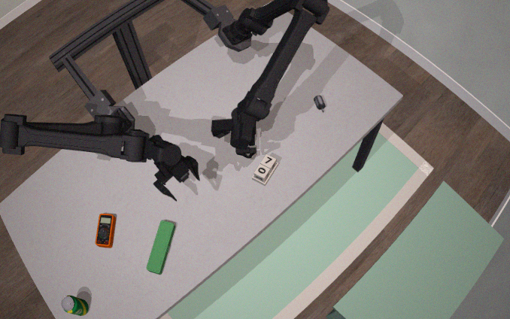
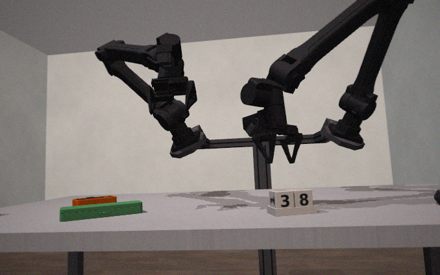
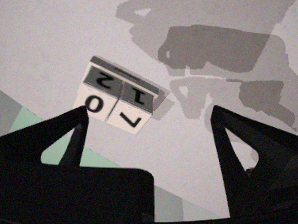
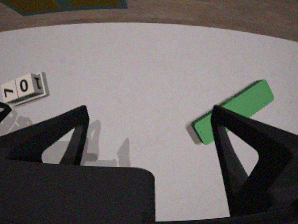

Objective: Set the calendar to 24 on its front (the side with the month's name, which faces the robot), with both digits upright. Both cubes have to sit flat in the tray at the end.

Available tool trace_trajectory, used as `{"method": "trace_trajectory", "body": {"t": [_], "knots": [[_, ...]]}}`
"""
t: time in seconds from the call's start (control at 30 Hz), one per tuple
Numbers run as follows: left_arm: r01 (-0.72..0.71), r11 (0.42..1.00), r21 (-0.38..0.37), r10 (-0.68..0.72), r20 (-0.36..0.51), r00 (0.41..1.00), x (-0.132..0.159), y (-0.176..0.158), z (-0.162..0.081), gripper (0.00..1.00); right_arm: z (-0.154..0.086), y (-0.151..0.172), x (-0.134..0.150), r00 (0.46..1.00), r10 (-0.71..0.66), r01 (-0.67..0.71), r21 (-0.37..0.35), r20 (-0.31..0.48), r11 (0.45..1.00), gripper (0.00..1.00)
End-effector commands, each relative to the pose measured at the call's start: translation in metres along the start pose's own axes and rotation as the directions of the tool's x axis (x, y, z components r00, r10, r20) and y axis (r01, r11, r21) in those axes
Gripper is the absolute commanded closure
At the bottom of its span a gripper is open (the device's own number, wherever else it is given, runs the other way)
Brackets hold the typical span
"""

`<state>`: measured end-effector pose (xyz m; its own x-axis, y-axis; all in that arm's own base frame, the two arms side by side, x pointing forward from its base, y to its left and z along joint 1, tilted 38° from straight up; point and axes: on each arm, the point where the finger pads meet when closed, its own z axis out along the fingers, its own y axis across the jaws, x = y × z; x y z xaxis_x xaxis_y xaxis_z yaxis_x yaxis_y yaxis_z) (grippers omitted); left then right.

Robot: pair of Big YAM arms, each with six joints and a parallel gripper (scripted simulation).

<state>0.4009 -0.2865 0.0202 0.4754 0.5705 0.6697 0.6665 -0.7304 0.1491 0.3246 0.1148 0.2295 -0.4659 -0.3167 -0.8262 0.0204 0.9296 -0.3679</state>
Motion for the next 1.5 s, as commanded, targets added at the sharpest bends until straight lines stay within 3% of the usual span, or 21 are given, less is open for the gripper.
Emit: {"method": "trace_trajectory", "body": {"t": [0.0, 0.03, 0.1, 0.13, 0.37, 0.4, 0.53, 0.6, 0.7, 0.97, 1.23, 1.33, 1.47], "knots": [[-0.047, 0.999, -0.017, 0.046, -0.011, 0.999, -0.006, 0.026, -0.008, 0.0, -0.028, 0.025, 0.008, 1.0, -0.017, 0.018, -0.055, 0.026, 0.998, 0.0], [-0.047, 0.999, -0.017, 0.046, -0.011, 0.999, -0.006, 0.026, -0.008, 0.0, -0.028, 0.025, 0.008, 1.0, -0.017, 0.018, -0.055, 0.026, 0.998, 0.0], [-0.07, 0.997, -0.013, 0.07, -0.025, 0.997, -0.012, 0.033, -0.006, 0.0, -0.051, 0.049, 0.005, 0.996, -0.051, 0.06, -0.116, 0.077, 0.991, 0.0], [-0.08, 0.997, -0.011, 0.079, -0.032, 0.996, -0.015, 0.036, -0.005, 0.0, -0.057, 0.06, 0.025, 0.992, -0.098, 0.109, -0.137, 0.084, 0.985, 0.0], [-0.127, 0.992, -0.002, 0.127, -0.059, 0.99, -0.031, 0.044, 0.0, 0.0, -0.114, 0.104, 0.072, 0.94, -0.243, 0.299, -0.233, 0.24, 0.925, 0.0], [-0.129, 0.992, -0.001, 0.129, -0.061, 0.99, -0.032, 0.045, 0.0, 0.0, -0.127, 0.108, 0.067, 0.933, -0.232, 0.303, -0.253, 0.274, 0.919, 0.0], [-0.116, 0.993, 0.011, 0.116, -0.065, 0.991, -0.026, 0.044, 0.006, 0.0, -0.154, 0.119, 0.102, 0.872, -0.299, 0.421, -0.282, 0.389, 0.862, 0.0], [-0.116, 0.993, 0.011, 0.116, -0.065, 0.991, -0.026, 0.044, 0.006, 0.0, -0.154, 0.119, 0.102, 0.872, -0.299, 0.421, -0.282, 0.389, 0.862, 0.0], [-0.098, 0.995, -0.005, 0.098, -0.065, 0.993, -0.02, 0.049, 0.0, 0.0, -0.175, 0.125, 0.105, 0.841, -0.292, 0.455, -0.304, 0.454, 0.837, 0.0], [-0.098, 0.995, -0.005, 0.098, -0.065, 0.993, -0.02, 0.049, 0.0, 0.0, -0.187, 0.125, 0.115, 0.799, -0.31, 0.506, -0.297, 0.516, 0.81, 0.0], [-0.1, 0.995, 0.002, 0.1, -0.063, 0.993, -0.023, 0.043, 0.003, 0.0, -0.185, 0.124, 0.114, 0.803, -0.312, 0.501, -0.292, 0.509, 0.815, 0.0], [0.011, 1.0, -0.008, -0.012, -0.062, 0.998, -0.007, 0.046, 0.004, 0.31, -0.19, 0.127, 0.103, 0.809, -0.299, 0.487, -0.294, 0.506, 0.822, 0.0], [0.244, 0.97, -0.013, -0.244, -0.032, 0.969, 0.008, 0.045, 0.012, 0.31, -0.173, 0.135, 0.118, 0.785, -0.365, 0.541, -0.265, 0.502, 0.798, 0.0]]}}
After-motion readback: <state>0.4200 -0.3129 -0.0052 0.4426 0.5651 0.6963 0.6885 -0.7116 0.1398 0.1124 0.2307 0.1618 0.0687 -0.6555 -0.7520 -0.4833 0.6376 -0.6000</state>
